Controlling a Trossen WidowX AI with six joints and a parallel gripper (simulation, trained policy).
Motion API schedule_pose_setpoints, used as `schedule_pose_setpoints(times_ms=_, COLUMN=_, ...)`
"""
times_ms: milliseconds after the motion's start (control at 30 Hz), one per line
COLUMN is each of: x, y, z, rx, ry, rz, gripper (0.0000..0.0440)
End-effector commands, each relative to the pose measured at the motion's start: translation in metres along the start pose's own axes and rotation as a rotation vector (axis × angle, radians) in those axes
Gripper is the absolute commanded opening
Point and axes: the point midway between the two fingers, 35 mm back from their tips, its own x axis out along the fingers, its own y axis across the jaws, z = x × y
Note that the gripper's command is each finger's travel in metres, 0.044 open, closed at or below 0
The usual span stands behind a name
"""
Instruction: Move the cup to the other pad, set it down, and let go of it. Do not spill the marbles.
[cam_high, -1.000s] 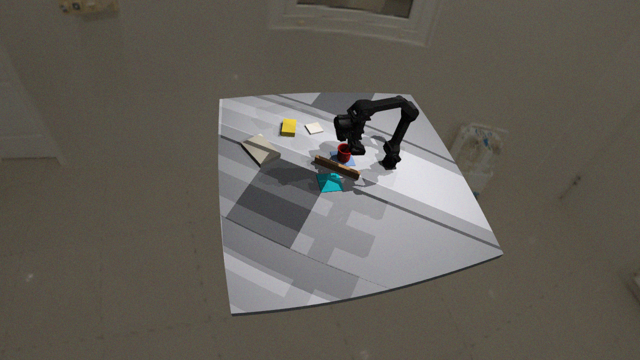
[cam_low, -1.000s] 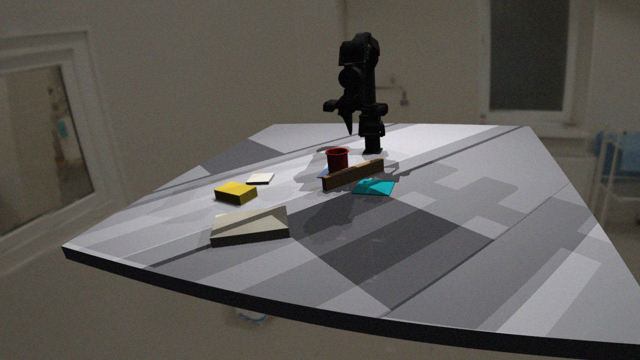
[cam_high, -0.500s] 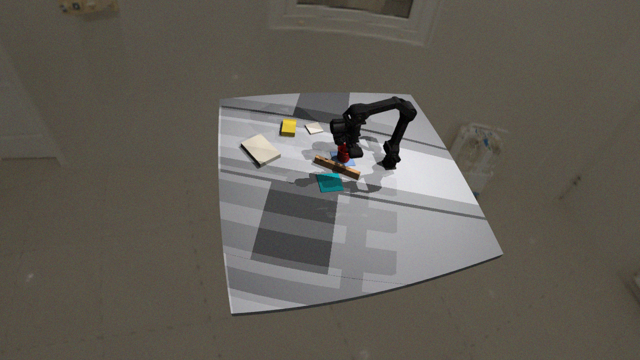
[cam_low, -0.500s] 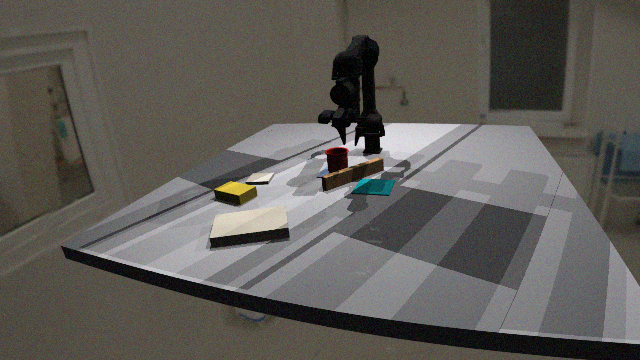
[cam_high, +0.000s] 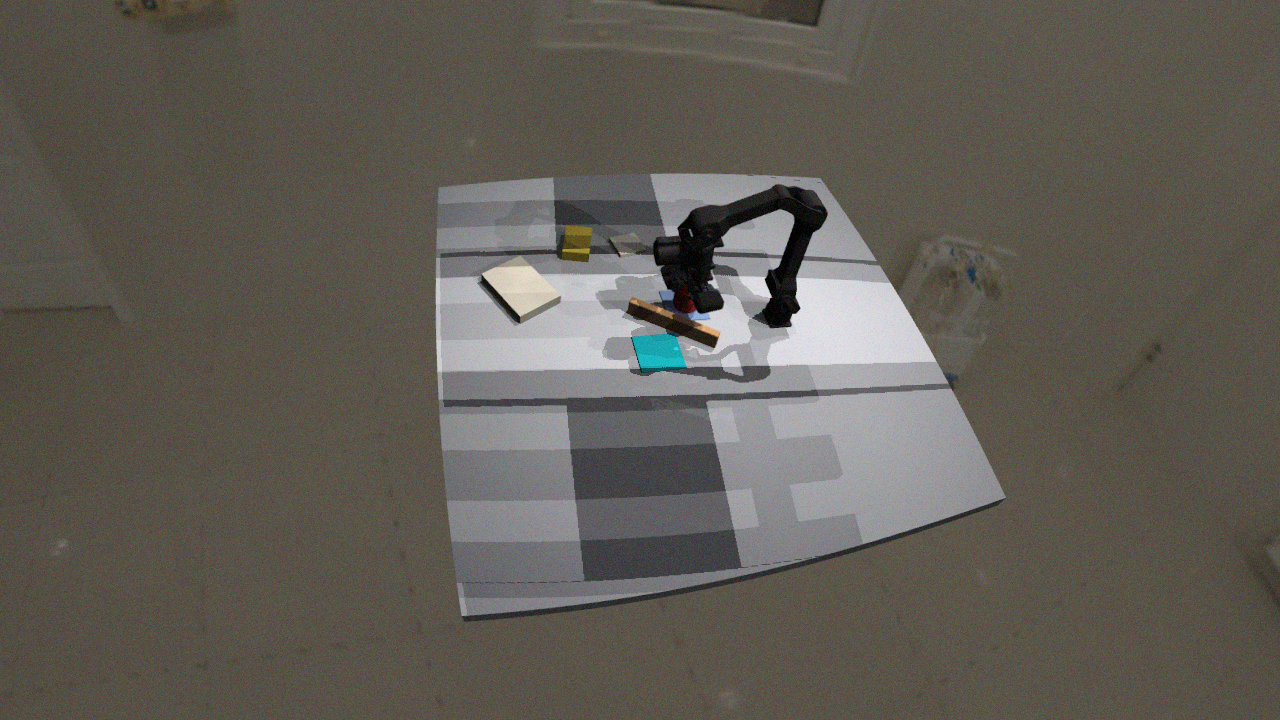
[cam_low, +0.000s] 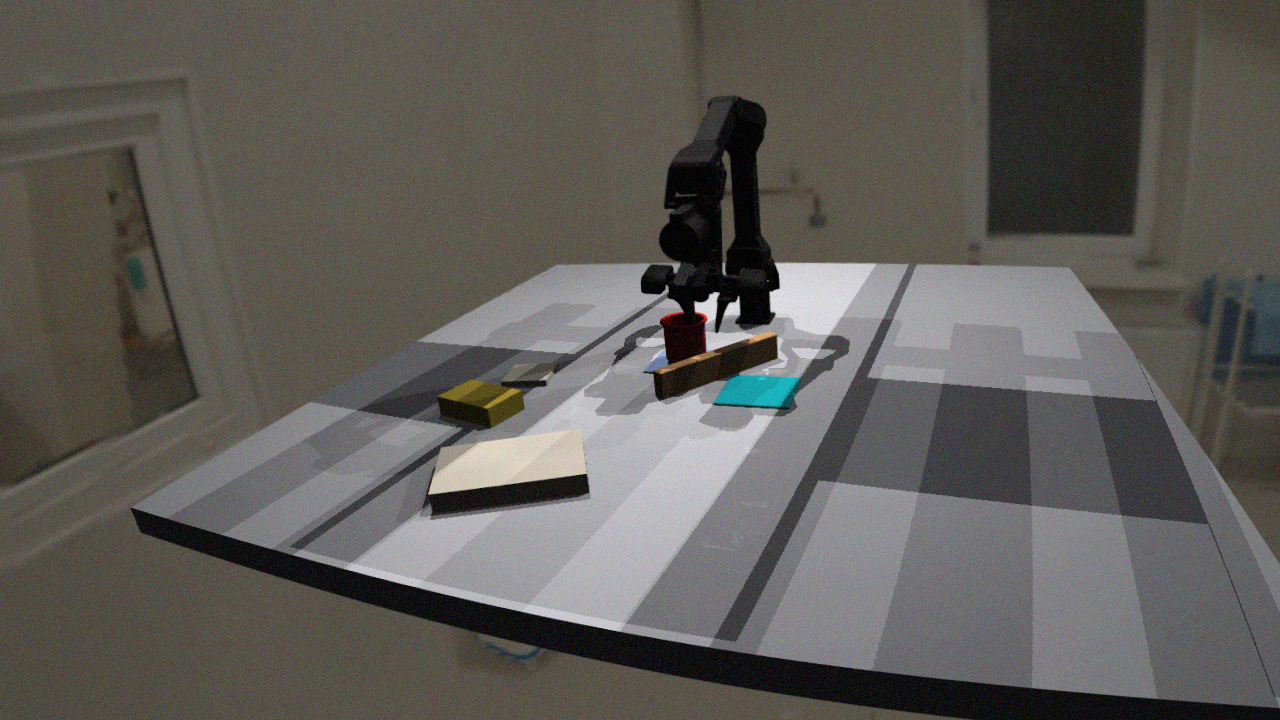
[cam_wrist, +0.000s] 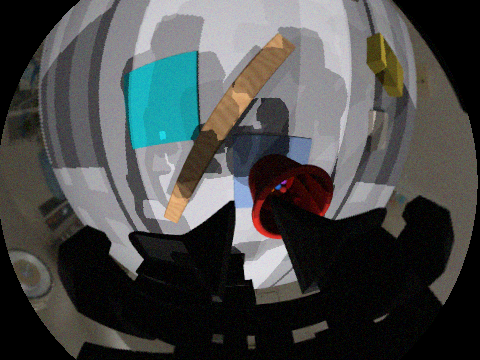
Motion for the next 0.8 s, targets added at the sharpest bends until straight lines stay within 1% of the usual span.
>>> schedule_pose_setpoints(times_ms=0, x=0.015, y=-0.001, z=-0.003, rx=-0.035, ry=0.022, rz=0.003, gripper=0.0169)
schedule_pose_setpoints(times_ms=133, x=0.029, y=-0.001, z=-0.003, rx=-0.085, ry=0.029, rz=0.013, gripper=0.0168)
schedule_pose_setpoints(times_ms=167, x=0.032, y=-0.001, z=-0.003, rx=-0.098, ry=0.029, rz=0.015, gripper=0.0159)
schedule_pose_setpoints(times_ms=233, x=0.036, y=-0.001, z=-0.003, rx=-0.128, ry=0.027, rz=0.017, gripper=0.0119)
schedule_pose_setpoints(times_ms=333, x=0.041, y=-0.002, z=-0.004, rx=-0.176, ry=0.031, rz=0.017, gripper=0.0043)
schedule_pose_setpoints(times_ms=400, x=0.042, y=-0.002, z=-0.002, rx=-0.203, ry=0.025, rz=0.018, gripper=0.0003)
schedule_pose_setpoints(times_ms=767, x=0.025, y=-0.006, z=0.015, rx=-0.308, ry=-0.041, rz=0.015, gripper=0.0)
